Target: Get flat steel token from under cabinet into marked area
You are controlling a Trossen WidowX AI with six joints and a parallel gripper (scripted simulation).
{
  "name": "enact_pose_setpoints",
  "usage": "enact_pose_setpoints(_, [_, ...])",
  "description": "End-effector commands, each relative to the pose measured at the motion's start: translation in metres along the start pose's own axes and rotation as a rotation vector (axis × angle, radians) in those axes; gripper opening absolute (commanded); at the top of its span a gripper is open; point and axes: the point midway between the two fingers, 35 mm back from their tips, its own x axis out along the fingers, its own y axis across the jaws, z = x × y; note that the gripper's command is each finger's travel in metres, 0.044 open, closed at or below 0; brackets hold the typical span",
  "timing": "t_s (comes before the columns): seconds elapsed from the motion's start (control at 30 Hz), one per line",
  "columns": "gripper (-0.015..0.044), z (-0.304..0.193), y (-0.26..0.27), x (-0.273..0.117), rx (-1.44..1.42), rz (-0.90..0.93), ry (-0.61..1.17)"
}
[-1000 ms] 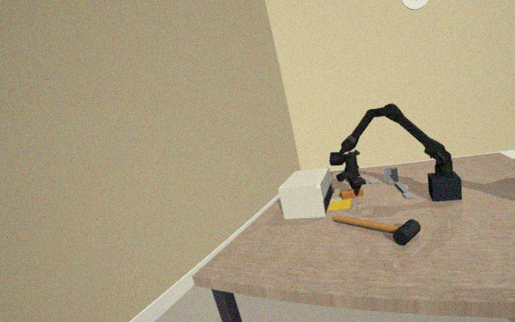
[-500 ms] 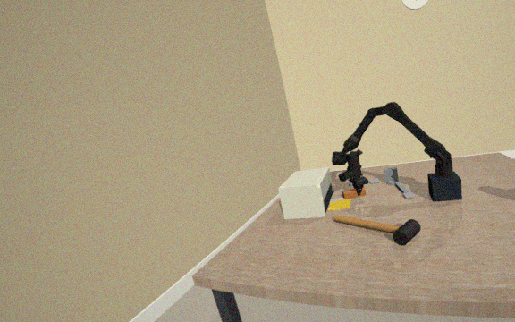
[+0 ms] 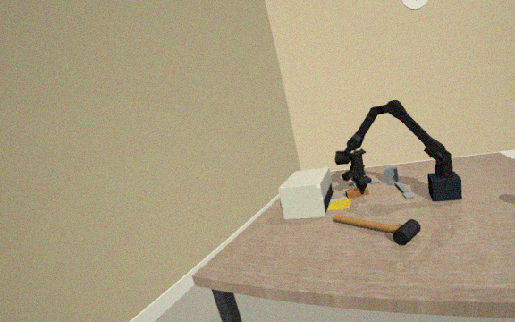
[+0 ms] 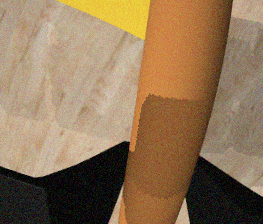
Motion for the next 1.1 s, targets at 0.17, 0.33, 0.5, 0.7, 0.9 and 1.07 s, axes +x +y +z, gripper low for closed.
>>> enact_pose_setpoints(0.17, [0.0000, -0.013, -0.001, 0.001, 0.000, 0.002, 0.004])
enact_pose_setpoints(0.33, [0.0000, -0.019, -0.001, 0.001, 0.000, 0.002, 0.005])
enact_pose_setpoints(0.5, [0.0000, -0.026, -0.001, 0.001, 0.000, 0.002, 0.005])
enact_pose_setpoints(0.7, [0.0000, -0.033, -0.001, 0.001, 0.000, 0.002, 0.006])
enact_pose_setpoints(0.9, [0.0000, -0.041, -0.002, 0.001, 0.000, 0.002, 0.006])
enact_pose_setpoints(1.07, [0.0000, -0.048, -0.002, 0.001, 0.000, 0.002, 0.007])
